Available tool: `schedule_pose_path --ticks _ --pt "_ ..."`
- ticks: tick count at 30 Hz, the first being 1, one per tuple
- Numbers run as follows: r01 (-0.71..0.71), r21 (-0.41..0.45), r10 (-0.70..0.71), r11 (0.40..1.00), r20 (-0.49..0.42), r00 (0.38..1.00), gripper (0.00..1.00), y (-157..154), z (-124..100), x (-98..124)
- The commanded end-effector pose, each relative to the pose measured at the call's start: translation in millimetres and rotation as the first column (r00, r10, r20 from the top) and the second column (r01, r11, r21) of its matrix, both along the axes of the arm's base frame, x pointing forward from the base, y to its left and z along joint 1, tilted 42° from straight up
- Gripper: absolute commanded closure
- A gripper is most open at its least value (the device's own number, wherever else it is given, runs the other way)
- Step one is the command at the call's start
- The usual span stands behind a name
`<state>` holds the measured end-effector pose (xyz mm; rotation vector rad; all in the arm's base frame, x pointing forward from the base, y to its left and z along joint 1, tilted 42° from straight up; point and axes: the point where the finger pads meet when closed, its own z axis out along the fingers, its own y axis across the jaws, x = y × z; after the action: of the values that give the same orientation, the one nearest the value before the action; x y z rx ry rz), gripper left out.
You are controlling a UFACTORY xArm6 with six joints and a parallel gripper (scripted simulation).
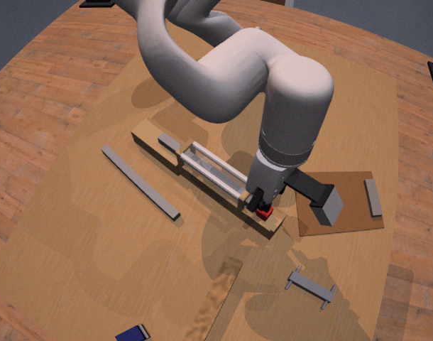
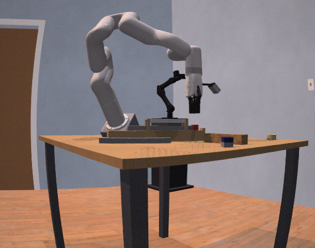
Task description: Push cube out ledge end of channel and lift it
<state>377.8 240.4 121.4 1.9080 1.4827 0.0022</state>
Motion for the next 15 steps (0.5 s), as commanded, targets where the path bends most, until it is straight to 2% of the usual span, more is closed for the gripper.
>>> schedule_pose_path --ticks 1,8,15 --pt "-0.001 0.002 0.001 1.0 0.002 1.0 0.57 -1 -2 2" --pt "-0.001 0.002 0.001 1.0 0.002 1.0 0.57 -21 -31 19" --pt "-0.001 0.002 0.001 1.0 0.002 1.0 0.57 -22 -33 20"
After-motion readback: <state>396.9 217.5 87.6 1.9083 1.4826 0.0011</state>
